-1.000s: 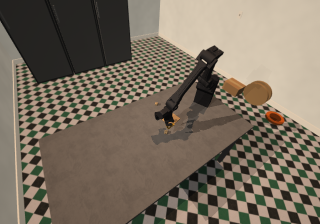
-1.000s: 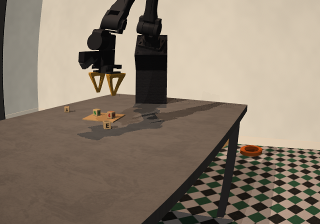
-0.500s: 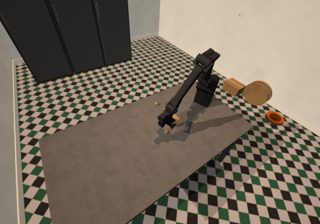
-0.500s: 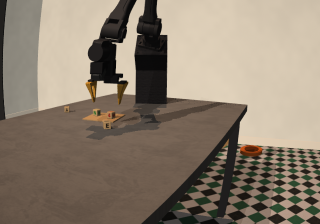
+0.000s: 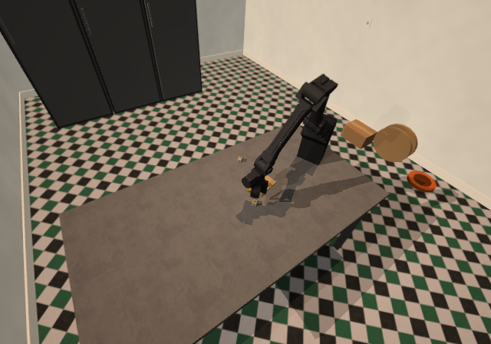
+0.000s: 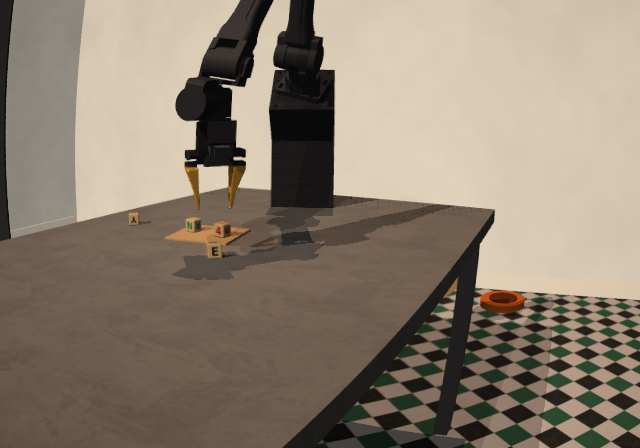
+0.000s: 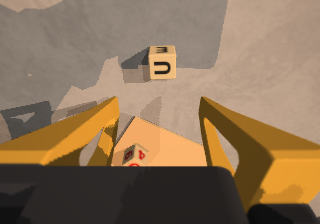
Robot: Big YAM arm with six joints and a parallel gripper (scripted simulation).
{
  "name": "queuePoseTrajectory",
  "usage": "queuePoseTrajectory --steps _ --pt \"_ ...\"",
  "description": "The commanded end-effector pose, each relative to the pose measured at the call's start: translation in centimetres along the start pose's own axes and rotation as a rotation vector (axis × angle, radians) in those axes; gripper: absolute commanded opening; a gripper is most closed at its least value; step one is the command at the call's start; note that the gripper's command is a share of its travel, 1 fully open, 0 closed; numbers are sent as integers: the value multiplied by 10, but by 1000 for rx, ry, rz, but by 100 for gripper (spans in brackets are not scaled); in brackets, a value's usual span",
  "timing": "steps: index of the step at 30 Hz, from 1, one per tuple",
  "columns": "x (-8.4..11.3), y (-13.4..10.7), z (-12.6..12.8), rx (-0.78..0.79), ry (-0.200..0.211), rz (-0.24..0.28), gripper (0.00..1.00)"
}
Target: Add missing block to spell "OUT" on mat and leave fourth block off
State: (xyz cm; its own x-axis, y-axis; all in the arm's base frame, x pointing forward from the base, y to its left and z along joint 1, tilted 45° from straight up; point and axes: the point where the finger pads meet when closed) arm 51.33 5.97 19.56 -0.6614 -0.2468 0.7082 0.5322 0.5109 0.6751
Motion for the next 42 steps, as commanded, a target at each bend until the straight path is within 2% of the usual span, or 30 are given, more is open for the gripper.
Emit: queuePoseTrajectory --steps 1,24,30,32,33,36,42 --pt "11 12 -15 44 -29 -35 58" --pt "11 11 -15 44 -31 -34 58" --pt "4 9 -16 42 -27 -27 58" --pt "4 9 -16 42 -27 -27 58" --pt "10 14 -17 45 -36 -42 58" --pt "1 10 -17 39 -27 -27 58" --pt "2 21 -16 43 -35 -47 58"
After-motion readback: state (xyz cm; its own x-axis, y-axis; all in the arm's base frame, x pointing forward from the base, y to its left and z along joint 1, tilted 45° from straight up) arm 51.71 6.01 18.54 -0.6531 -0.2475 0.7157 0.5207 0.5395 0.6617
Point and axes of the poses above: the point where the finger pads meet when closed, its own x axis back along the fingers, its own z axis across the jaws, y = z × x, and after that the axes turned 2 degrees about -x, right-handed
